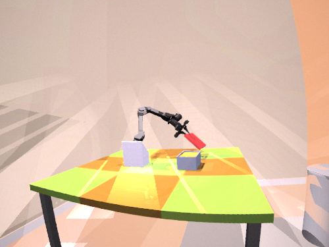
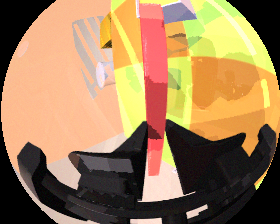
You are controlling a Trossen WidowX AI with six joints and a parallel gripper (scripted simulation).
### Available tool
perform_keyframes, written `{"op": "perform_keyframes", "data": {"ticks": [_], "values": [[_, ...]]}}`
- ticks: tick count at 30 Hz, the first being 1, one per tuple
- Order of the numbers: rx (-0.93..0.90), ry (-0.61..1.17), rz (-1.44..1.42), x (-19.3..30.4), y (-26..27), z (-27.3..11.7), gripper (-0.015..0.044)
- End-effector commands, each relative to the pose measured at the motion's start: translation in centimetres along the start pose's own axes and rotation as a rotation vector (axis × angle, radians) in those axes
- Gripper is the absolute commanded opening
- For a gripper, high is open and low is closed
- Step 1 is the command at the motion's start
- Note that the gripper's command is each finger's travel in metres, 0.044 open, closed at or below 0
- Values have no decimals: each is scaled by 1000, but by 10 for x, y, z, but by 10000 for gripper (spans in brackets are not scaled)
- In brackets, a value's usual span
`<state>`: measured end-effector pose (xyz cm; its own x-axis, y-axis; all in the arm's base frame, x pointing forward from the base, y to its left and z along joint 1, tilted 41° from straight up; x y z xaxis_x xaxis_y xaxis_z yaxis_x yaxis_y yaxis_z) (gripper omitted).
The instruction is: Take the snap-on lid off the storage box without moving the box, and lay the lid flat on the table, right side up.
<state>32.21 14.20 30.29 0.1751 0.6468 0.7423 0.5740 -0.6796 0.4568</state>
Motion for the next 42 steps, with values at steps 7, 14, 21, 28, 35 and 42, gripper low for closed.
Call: {"op": "perform_keyframes", "data": {"ticks": [7, 14, 21, 28, 35, 42], "values": [[-15, -2, 7, -1, -4, 5, 0], [-15, -2, 7, -2, -8, 9, 0], [-15, -1, 8, -3, -12, 12, 0], [-15, -1, 8, -3, -16, 16, 0], [-15, -1, 8, -4, -20, 20, 0], [-15, -1, 9, -5, -24, 23, 0]]}}
Point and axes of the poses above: the point midway between the two fingers, 35 mm back from their tips, its own z axis out along the fingers, its own y axis across the jaws, x = y × z, the point moved 5 cm from there along -z, back along the fingers, and after that the axes turned 9 degrees about z, right-handed, at the moved point
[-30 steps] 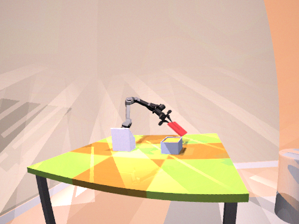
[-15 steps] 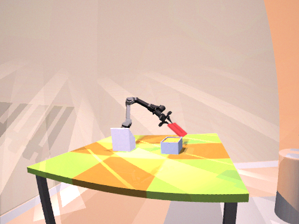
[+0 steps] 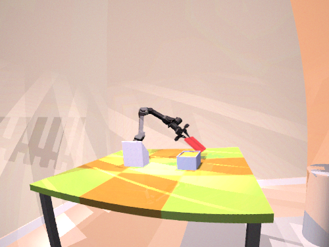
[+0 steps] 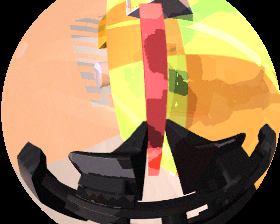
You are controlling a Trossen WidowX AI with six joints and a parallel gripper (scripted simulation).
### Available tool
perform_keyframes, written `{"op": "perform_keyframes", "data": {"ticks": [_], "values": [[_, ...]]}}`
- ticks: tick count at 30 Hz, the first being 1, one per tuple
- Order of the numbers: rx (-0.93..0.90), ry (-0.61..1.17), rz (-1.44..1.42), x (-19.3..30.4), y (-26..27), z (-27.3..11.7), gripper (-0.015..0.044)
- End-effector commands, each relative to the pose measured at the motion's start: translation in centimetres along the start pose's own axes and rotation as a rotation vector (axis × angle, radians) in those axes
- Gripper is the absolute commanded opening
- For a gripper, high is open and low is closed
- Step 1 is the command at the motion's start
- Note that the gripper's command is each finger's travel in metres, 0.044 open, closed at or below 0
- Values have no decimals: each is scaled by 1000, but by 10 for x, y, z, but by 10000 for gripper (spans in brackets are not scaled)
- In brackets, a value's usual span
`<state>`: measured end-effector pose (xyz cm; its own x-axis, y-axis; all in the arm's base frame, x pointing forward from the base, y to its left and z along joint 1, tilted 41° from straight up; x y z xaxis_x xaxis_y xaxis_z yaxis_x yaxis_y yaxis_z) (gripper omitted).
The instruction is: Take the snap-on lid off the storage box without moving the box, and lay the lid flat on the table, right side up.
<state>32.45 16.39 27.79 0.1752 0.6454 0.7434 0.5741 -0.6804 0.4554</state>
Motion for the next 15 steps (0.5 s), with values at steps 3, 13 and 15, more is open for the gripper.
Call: {"op": "perform_keyframes", "data": {"ticks": [3, 13, 15], "values": [[-15, -2, 7, -1, -1, 3, 0], [-15, -2, 8, -2, -7, 8, 0], [-15, -2, 8, -2, -8, 9, 0]]}}
Point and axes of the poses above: the point midway between the two fingers, 35 mm back from their tips, its own z axis out along the fingers, its own y axis across the jaws, x = y × z, the point moved 5 cm from there along -z, back along the fingers, and after that the axes turned 9 degrees about z, right-handed, at the moved point
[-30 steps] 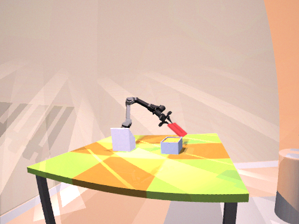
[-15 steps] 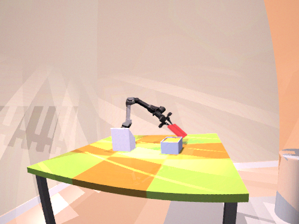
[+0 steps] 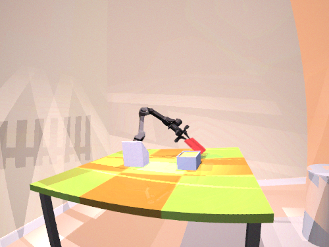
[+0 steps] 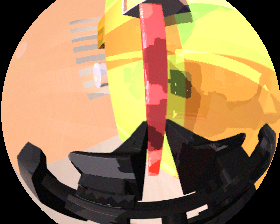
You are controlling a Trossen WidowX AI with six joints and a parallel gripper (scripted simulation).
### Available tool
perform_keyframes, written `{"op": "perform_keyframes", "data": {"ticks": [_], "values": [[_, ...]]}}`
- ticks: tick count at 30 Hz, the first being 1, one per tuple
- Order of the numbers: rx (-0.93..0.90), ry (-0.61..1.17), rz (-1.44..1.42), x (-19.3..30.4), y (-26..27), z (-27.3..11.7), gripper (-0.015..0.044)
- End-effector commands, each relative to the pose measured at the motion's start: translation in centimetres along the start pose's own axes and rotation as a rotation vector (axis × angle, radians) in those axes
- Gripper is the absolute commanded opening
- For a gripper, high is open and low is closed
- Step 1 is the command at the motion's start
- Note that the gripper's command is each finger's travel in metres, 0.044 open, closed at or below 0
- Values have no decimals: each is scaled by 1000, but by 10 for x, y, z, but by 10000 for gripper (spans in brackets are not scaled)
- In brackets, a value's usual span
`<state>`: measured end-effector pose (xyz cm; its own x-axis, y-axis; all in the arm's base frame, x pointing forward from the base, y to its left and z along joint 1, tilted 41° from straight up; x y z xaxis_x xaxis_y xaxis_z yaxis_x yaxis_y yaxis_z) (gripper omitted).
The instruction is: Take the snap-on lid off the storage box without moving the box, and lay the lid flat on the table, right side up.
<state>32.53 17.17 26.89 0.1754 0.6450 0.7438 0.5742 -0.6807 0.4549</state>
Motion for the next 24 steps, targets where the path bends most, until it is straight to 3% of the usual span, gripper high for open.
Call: {"op": "perform_keyframes", "data": {"ticks": [1, 24], "values": [[-15, -2, 7, -1, 0, 2, 0], [-15, -1, 8, -3, -14, 14, 0]]}}
Point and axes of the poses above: the point midway between the two fingers, 35 mm back from their tips, its own z axis out along the fingers, its own y axis across the jaws, x = y × z, the point moved 5 cm from there along -z, back along the fingers, and after that the axes turned 9 degrees about z, right-handed, at the moved point
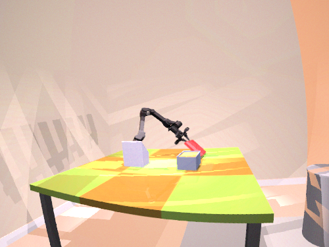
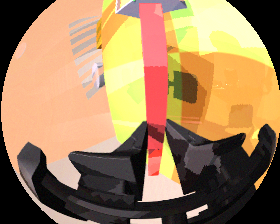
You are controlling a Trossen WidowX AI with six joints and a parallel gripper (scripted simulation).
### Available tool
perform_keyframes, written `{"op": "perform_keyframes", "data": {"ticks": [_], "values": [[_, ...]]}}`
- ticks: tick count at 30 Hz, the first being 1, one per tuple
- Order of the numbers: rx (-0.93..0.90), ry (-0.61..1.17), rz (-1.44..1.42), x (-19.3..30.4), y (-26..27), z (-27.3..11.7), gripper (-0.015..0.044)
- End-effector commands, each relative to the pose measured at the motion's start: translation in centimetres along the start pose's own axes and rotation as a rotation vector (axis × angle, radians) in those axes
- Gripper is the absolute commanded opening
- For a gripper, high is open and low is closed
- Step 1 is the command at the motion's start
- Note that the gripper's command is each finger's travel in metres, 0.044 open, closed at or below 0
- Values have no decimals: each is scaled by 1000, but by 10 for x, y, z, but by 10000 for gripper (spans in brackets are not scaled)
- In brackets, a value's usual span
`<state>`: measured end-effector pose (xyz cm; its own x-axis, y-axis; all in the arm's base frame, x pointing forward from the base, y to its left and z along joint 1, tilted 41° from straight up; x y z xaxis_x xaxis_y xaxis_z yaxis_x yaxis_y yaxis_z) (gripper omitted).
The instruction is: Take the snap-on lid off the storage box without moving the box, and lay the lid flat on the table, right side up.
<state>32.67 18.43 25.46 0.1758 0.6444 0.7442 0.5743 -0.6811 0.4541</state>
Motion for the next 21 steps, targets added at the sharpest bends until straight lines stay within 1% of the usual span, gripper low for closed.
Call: {"op": "perform_keyframes", "data": {"ticks": [1, 21], "values": [[-15, -1, 7, -1, 0, 2, 0], [-15, -1, 8, -3, -12, 13, 0]]}}
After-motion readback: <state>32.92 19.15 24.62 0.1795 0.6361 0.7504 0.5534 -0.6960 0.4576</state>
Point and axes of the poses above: the point midway between the two fingers, 35 mm back from their tips, its own z axis out along the fingers, its own y axis across the jaws, x = y × z, the point moved 5 cm from there along -z, back along the fingers, and after that the axes turned 9 degrees about z, right-handed, at the moved point
